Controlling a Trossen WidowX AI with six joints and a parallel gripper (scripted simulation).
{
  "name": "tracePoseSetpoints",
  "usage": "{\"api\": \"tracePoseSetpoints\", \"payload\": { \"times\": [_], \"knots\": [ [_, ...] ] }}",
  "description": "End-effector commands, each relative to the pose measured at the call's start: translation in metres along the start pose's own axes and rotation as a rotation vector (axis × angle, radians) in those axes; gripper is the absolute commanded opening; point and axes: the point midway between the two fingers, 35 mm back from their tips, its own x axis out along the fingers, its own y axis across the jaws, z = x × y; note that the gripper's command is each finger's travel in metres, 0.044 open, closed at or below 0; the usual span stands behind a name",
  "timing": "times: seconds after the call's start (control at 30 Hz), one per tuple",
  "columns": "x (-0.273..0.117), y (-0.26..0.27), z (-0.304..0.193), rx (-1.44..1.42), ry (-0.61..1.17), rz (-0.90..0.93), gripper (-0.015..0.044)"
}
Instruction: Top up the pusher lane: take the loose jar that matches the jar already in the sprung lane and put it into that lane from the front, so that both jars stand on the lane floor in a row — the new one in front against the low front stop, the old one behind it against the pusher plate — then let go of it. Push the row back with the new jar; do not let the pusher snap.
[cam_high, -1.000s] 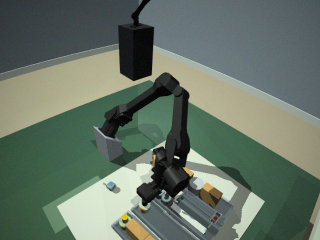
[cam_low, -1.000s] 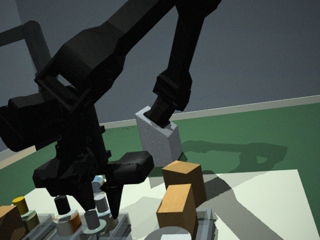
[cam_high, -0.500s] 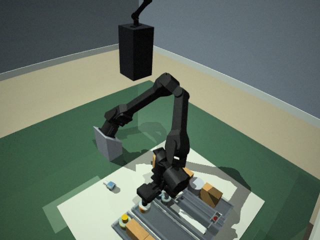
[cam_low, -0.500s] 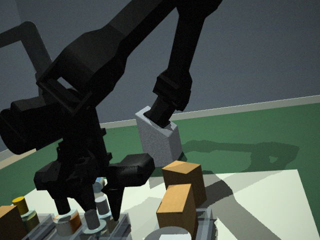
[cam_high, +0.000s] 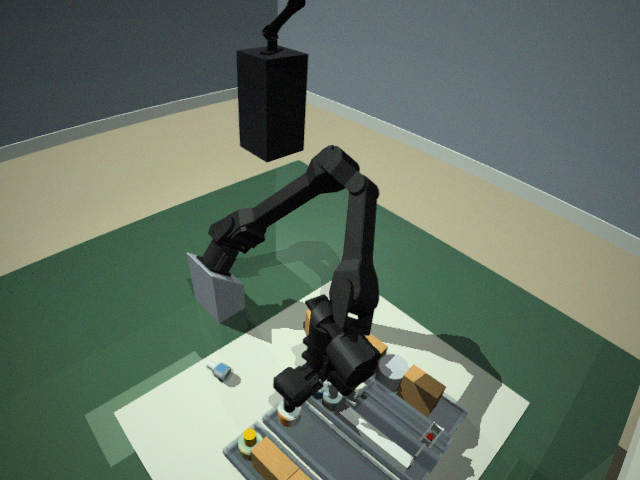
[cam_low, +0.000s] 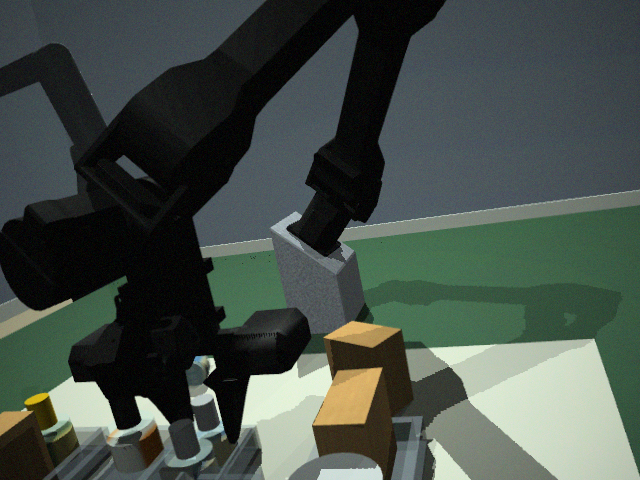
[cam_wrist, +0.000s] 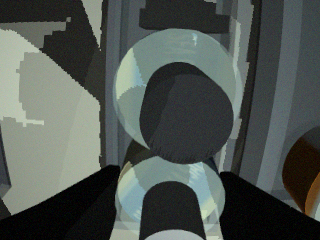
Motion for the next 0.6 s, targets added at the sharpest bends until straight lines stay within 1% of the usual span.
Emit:
{"api": "tracePoseSetpoints", "payload": {
  "times": [0.0, 0.57],
  "knots": [
    [0.0007, 0.0027, 0.0020, -0.010, -0.010, 0.010, 0.0000],
    [0.0007, 0.0026, -0.0009, -0.010, -0.010, 0.010, 0.0000]
  ]
}}
